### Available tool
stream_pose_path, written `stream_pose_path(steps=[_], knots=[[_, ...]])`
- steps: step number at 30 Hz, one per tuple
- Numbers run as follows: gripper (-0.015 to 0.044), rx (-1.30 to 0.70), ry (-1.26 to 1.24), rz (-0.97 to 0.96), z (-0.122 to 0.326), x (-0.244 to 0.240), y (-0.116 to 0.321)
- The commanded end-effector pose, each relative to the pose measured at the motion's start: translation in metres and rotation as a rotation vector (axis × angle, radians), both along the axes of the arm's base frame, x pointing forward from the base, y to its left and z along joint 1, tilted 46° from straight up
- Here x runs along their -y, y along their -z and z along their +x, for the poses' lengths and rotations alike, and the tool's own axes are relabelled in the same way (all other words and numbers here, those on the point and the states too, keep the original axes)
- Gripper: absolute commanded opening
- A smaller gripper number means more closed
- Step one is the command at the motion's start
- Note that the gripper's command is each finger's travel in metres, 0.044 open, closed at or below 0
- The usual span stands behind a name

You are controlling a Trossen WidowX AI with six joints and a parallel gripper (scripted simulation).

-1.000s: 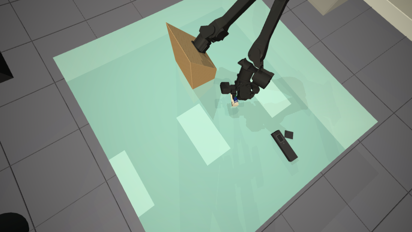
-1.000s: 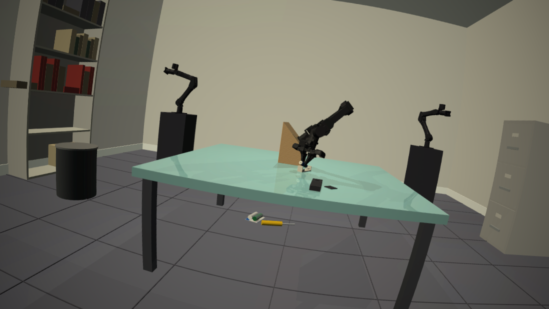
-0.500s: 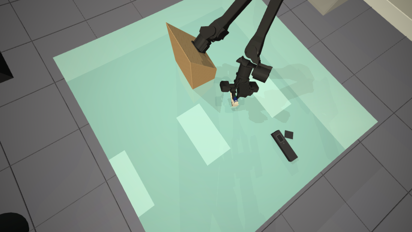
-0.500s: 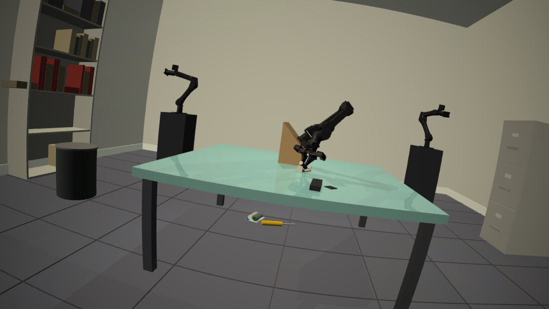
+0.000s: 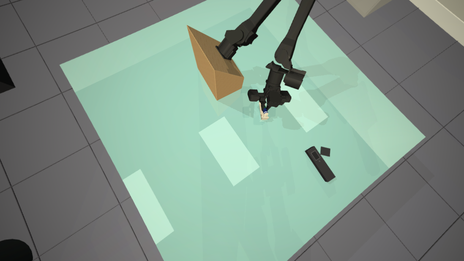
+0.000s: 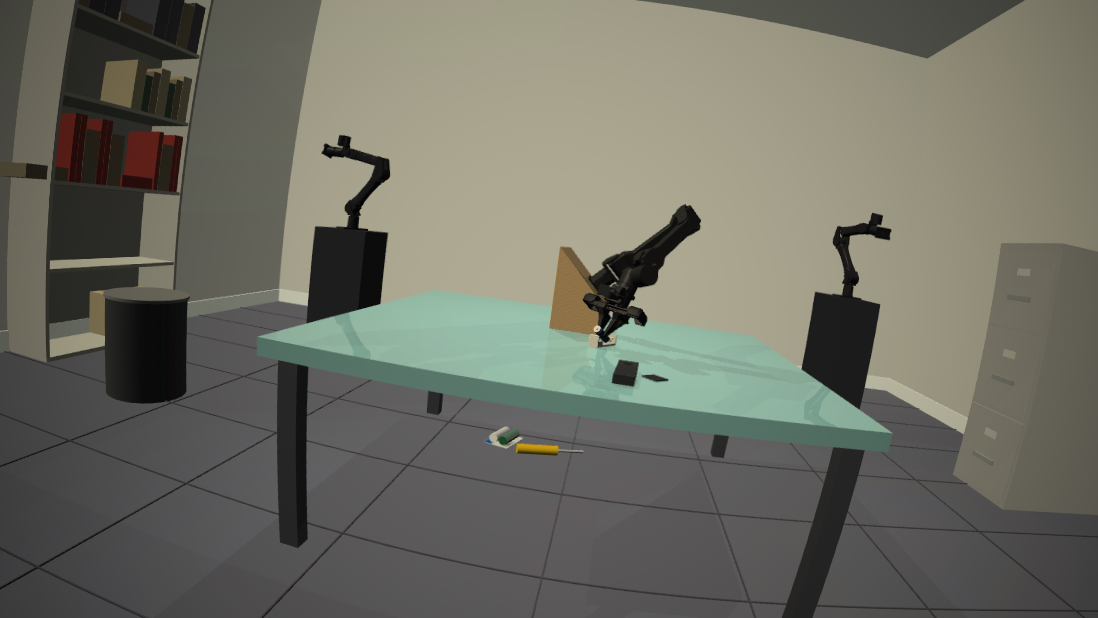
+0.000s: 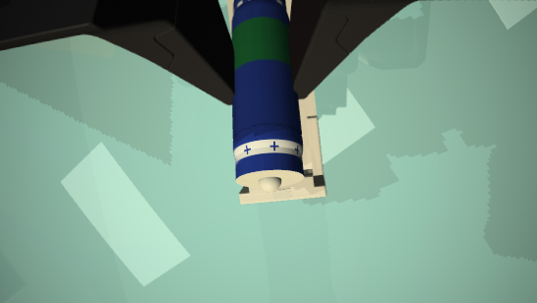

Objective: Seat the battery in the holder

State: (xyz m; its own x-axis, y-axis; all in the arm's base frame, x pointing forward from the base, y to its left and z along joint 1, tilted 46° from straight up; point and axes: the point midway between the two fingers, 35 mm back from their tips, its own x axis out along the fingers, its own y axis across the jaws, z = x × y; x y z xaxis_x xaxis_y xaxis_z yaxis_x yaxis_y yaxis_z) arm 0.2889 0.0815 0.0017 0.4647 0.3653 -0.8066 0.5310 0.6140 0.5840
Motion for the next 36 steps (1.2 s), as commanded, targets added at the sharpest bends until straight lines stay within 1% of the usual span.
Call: stream_pose_path(steps=[1, 17, 36], knots=[[0.0062, 0.004, 0.002, 0.001, -0.0041, -0.0028, -0.0021], [0.0062, -0.001, 0.004, -0.007, -0.0136, -0.0079, -0.005], [0.0062, -0.079, -0.097, -0.004, -0.0092, -0.0079, 0.0011]])
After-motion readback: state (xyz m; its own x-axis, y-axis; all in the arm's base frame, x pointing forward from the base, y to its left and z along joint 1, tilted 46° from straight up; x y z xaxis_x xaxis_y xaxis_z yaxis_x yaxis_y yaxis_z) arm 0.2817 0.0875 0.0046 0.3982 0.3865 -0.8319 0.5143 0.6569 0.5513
